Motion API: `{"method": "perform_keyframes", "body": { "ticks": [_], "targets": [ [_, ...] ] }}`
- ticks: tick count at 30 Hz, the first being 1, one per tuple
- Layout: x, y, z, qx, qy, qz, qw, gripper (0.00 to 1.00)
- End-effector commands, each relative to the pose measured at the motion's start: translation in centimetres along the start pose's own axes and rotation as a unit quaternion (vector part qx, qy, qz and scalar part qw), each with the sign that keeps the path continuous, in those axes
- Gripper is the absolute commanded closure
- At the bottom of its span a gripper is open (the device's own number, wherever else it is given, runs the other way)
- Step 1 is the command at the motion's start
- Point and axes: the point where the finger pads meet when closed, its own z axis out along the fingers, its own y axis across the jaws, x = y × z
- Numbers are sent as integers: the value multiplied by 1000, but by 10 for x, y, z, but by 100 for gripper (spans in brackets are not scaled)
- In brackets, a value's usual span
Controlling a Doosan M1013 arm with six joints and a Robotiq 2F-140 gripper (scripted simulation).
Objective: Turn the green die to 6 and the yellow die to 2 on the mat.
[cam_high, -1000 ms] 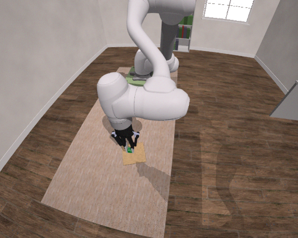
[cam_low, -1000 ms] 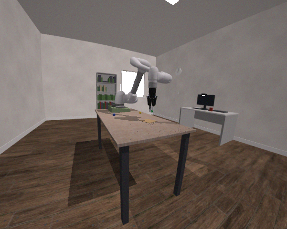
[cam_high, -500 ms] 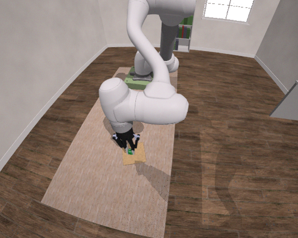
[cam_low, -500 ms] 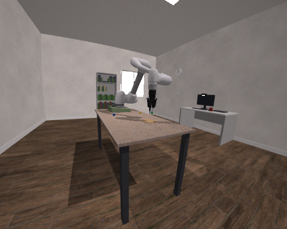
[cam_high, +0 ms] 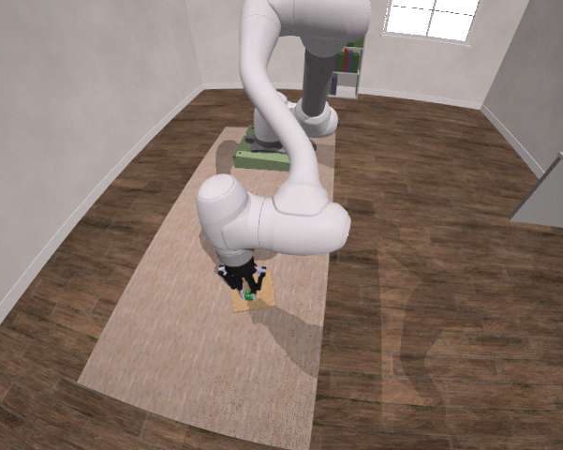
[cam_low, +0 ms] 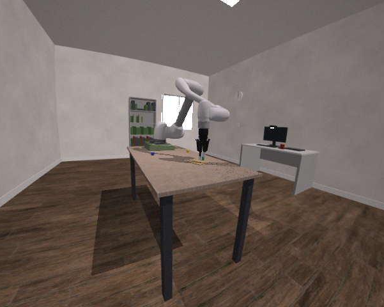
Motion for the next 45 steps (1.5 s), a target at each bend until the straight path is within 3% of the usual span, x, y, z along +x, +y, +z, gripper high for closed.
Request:
{"method": "perform_keyframes", "body": {
  "ticks": [1,45],
  "targets": [
    [0,0,10,0,0,0,1000,79],
    [0,0,16,0,0,0,1000,79]
  ]
}}
